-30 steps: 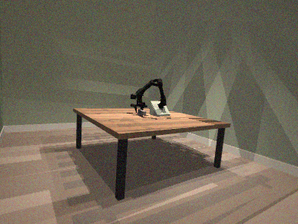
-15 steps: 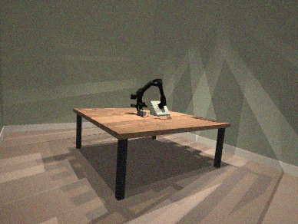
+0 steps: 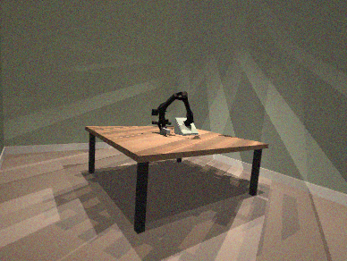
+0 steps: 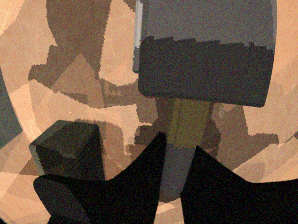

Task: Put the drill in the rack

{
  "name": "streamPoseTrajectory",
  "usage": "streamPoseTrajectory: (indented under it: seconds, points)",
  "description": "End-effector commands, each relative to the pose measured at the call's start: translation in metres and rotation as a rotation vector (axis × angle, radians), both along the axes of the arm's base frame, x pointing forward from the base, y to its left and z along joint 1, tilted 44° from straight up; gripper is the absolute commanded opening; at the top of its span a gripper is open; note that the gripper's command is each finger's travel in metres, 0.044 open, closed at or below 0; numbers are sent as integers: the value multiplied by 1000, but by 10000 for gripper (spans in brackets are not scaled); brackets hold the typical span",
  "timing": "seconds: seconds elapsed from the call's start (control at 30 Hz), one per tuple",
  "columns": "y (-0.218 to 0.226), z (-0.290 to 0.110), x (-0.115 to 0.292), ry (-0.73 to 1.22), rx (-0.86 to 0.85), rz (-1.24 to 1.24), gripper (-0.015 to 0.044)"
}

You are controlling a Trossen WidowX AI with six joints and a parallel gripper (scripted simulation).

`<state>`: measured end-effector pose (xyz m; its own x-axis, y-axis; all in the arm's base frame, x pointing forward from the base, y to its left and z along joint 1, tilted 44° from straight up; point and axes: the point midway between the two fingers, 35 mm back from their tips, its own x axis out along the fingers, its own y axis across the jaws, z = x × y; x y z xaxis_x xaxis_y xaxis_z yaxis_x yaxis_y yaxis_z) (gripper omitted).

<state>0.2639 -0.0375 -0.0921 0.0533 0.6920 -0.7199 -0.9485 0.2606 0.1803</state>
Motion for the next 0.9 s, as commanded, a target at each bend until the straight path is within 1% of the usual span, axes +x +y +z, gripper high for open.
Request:
streamPoseTrajectory:
  seconds: [0.0, 0.5, 0.53, 0.87]
  points:
    - [-8, -4, 1, -10, -6, 1, 0]
    - [-25, -18, -5, -10, -7, 1, 0]
    - [-17, -15, -6, 1, -1, 2, 26]
    - [-17, -15, -6, 0, -1, 2, 289]
